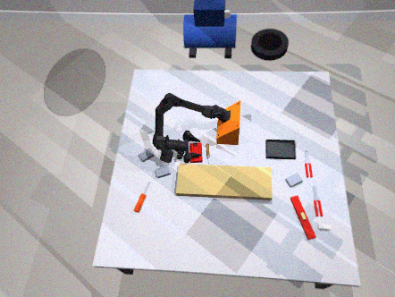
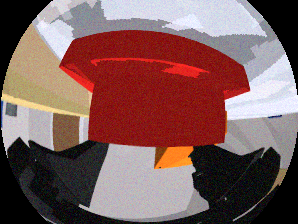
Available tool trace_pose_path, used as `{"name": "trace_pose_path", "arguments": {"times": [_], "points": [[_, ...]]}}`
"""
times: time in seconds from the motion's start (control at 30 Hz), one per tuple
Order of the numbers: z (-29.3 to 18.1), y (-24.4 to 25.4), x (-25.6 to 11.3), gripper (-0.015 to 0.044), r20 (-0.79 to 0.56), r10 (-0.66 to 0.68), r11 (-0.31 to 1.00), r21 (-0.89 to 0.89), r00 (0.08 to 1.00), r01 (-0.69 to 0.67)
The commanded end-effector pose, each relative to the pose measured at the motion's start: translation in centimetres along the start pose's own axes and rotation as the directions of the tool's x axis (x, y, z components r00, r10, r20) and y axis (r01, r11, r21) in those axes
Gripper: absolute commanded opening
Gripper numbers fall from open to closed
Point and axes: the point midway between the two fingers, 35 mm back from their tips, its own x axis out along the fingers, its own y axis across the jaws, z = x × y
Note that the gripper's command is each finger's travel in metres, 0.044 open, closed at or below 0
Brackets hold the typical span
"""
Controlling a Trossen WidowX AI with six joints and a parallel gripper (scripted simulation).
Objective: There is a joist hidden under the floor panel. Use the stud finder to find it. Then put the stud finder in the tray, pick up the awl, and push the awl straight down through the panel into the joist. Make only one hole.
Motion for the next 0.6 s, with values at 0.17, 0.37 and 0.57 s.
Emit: {"name": "trace_pose_path", "arguments": {"times": [0.17, 0.37, 0.57], "points": [[-0.01, 0.01, 0.0, 0.044, 0.0, 0.001, 1.0, 0.0, 1.0, -0.001], [0.0, 0.02, -0.29, 0.044, 0.0, 0.001, 1.0, 0.0, 1.0, -0.001], [0.02, 0.03, -0.96, 0.044, 0.0, 0.001, 1.0, 0.0, 1.0, -0.001]]}}
